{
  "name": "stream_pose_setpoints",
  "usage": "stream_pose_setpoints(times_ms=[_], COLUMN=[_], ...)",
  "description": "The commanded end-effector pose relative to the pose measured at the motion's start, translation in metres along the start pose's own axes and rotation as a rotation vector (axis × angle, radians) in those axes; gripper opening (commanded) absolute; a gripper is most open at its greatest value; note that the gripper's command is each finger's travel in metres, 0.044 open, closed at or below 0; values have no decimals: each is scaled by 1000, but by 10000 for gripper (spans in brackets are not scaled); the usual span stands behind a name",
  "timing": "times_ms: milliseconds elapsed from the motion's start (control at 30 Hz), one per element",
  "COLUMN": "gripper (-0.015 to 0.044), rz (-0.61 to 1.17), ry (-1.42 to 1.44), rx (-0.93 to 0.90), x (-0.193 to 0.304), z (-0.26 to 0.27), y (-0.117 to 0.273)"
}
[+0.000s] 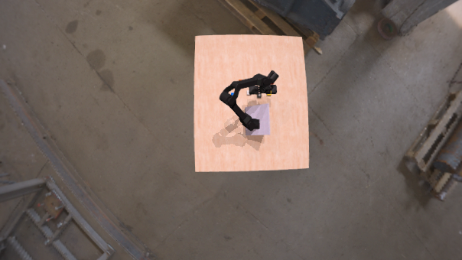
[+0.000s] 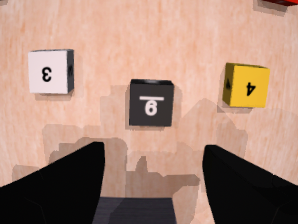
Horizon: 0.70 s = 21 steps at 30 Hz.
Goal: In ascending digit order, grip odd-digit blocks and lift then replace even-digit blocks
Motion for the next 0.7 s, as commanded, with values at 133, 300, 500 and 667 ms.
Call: stream_pose_setpoints(times_ms=[133, 300, 500, 667], gripper=[383, 400, 400, 400], rz=[31, 31, 31, 31], ry=[-10, -10, -10, -10], rx=[-30, -29, -29, -30], x=[9, 9, 9, 10], z=[5, 5, 6, 6], y=[-61, -66, -76, -84])
Point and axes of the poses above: the point midway between the two fingers, 35 mm back from their tips, its own y axis back along the fingers, its own z axis across the jaws, x = y × z, the point moved 9 cm from there along y, back along the fingers, and after that the axes turned 2 degrees about y, right-handed, at the moved point
